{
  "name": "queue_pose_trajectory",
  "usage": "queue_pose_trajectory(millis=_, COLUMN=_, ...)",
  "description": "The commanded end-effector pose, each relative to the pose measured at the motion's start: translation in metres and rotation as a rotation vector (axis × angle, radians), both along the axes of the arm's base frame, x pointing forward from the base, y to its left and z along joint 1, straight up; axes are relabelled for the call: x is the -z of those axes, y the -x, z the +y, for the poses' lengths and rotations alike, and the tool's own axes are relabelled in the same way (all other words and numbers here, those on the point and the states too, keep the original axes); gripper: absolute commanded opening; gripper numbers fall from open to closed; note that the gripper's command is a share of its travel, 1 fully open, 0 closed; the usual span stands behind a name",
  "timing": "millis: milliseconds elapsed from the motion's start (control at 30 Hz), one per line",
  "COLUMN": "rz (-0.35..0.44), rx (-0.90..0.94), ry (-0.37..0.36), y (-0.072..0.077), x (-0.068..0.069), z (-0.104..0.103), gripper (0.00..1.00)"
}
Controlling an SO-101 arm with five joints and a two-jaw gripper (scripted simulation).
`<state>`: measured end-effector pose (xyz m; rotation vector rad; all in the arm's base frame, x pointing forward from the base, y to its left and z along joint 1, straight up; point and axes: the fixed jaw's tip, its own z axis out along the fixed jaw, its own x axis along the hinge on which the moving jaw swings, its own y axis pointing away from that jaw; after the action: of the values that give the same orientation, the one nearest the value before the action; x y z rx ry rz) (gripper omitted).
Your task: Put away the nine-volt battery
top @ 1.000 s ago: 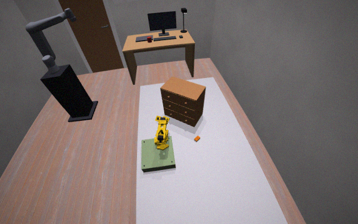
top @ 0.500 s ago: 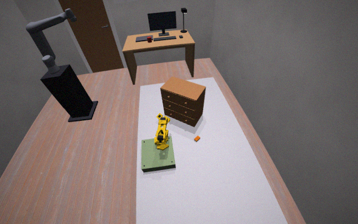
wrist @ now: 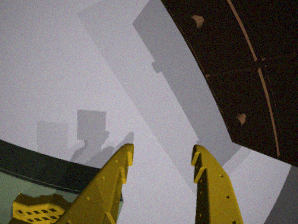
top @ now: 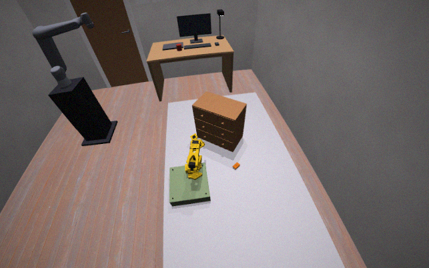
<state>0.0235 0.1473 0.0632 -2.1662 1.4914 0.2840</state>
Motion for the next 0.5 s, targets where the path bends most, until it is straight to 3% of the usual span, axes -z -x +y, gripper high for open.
queue_pose_trajectory(millis=0, rz=0.034, rx=0.06, ry=0.011, y=-0.0006, x=0.0031, z=-0.0024, gripper=0.21)
queue_pose_trajectory(millis=467, rz=0.203, rx=0.366, ry=-0.026, y=-0.0018, x=0.0018, z=-0.0004, gripper=0.21)
